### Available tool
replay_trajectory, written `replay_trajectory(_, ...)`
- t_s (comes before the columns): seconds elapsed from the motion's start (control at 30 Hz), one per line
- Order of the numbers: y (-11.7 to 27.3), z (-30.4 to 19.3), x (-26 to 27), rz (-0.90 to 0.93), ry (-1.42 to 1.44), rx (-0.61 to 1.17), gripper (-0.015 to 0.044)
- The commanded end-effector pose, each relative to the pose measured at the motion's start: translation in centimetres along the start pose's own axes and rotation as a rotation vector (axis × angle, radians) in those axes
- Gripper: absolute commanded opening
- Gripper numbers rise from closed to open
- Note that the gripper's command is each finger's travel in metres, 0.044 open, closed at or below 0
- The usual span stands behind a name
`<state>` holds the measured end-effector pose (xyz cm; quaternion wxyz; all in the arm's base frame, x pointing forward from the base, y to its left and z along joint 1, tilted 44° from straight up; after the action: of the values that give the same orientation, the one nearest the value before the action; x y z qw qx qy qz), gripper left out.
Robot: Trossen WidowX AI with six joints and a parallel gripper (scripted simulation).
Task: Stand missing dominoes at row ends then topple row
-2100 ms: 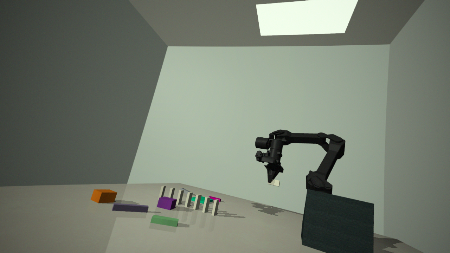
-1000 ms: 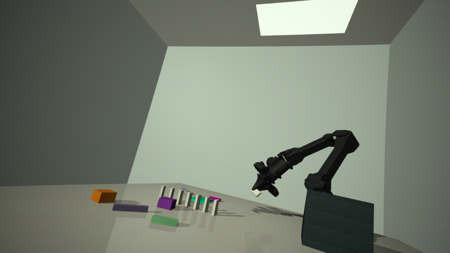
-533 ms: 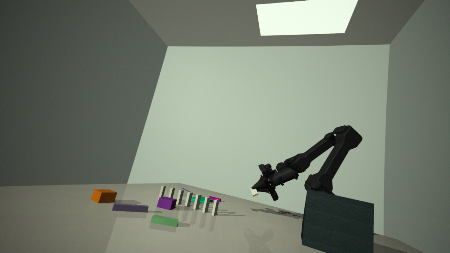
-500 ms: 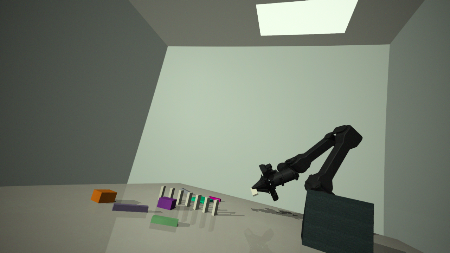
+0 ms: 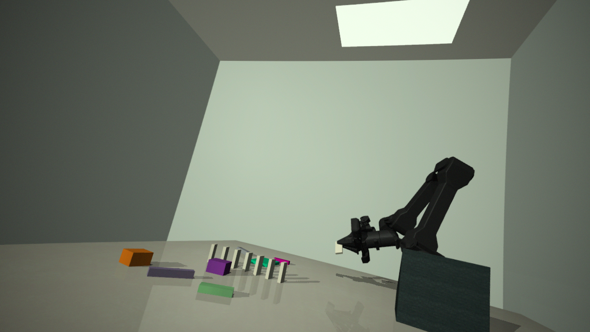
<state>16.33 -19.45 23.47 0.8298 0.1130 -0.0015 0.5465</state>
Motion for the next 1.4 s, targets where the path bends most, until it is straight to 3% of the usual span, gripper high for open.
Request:
replay_trajectory(0.0, 1.0, -0.2, -0.1, 0.033, 0.073, -0.068, 0.0025)
replay_trajectory(0.87, 7.2, -3.3, 2.0, 0.17, 0.64, -0.266, 0.0025)
replay_trajectory(1.37, 7.3, -3.4, 2.1, 0.173, 0.656, -0.265, 0.0025)
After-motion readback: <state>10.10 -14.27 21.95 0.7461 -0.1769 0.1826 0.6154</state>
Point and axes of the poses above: the point midway between the two fingers, 35 mm back from their tips, its own y axis back along the fingers, its own x axis across the jaws, z = x × y, the point moved 4 cm from there along y, back along the fingers, and after that the axes turned 15 degrees about -y, right-handed, at the moved point
